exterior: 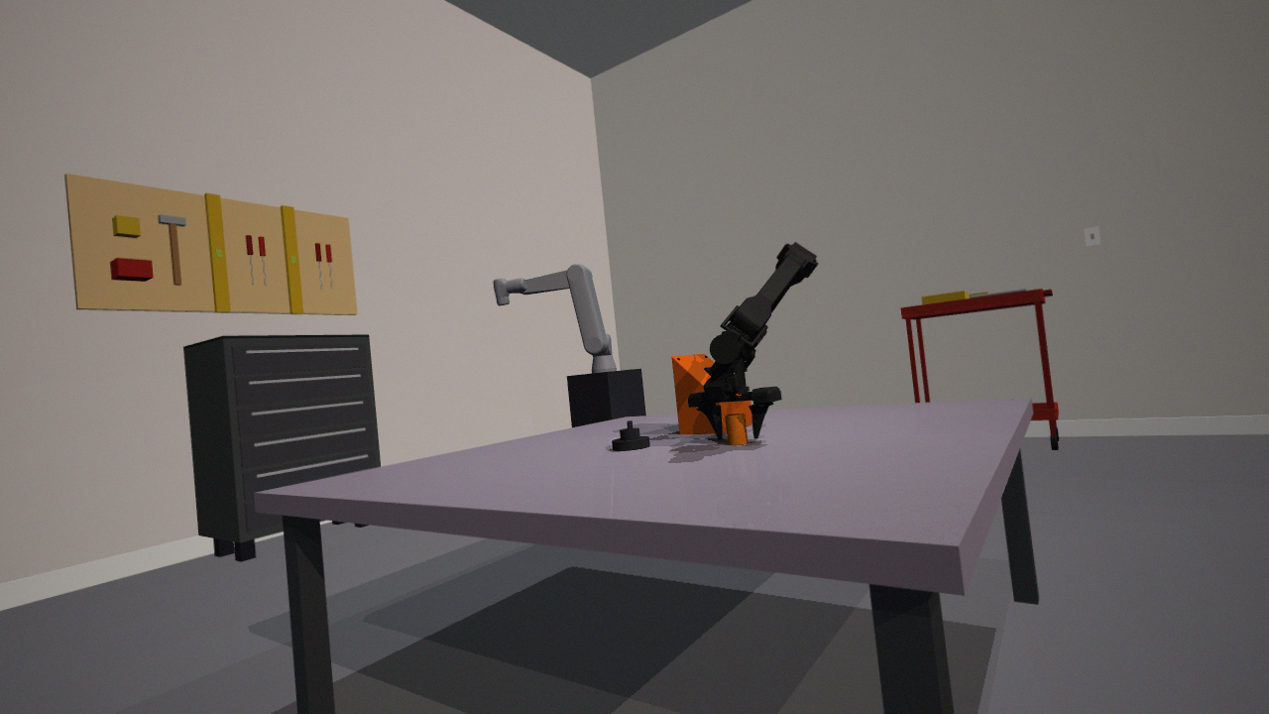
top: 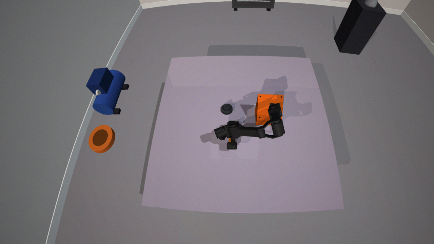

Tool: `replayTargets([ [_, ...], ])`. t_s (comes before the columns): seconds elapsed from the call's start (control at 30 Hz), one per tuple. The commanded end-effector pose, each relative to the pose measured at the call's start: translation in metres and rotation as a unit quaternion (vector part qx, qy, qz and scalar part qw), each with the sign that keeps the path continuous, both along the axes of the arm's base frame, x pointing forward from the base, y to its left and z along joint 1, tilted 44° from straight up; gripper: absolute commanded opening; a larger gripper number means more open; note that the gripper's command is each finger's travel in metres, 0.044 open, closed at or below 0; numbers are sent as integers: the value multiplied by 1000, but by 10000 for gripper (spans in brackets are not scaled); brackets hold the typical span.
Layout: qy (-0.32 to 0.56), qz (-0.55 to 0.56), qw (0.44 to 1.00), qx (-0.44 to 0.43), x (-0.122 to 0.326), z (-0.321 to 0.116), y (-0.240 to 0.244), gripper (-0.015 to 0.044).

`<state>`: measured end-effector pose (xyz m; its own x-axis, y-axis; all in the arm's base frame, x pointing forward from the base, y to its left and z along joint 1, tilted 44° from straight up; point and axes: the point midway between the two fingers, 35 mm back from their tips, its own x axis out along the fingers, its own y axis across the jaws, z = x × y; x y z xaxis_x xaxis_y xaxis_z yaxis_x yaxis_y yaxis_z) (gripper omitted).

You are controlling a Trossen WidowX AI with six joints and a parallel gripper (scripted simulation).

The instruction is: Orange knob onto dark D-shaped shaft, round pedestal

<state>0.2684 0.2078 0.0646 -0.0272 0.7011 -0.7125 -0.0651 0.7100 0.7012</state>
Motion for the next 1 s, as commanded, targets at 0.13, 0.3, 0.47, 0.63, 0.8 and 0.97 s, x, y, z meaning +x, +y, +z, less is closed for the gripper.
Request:
replayTargets([
  [0.13, 1, -2, 1000, -2, 0, -1, 0, 204],
  [0.3, 1, -2, 1000, -2, 0, -1, 0, 170],
  [0.47, 0, -2, 1000, -3, 1, 1, -3, 78],
  [0.63, -1, -1, 1000, -9, 8, 19, -27, 0],
  [0.8, 0, -1, 1000, -12, 10, 38, -52, 0],
  [0.97, 0, -1, 1000, -11, 9, 60, -77, 0],
])
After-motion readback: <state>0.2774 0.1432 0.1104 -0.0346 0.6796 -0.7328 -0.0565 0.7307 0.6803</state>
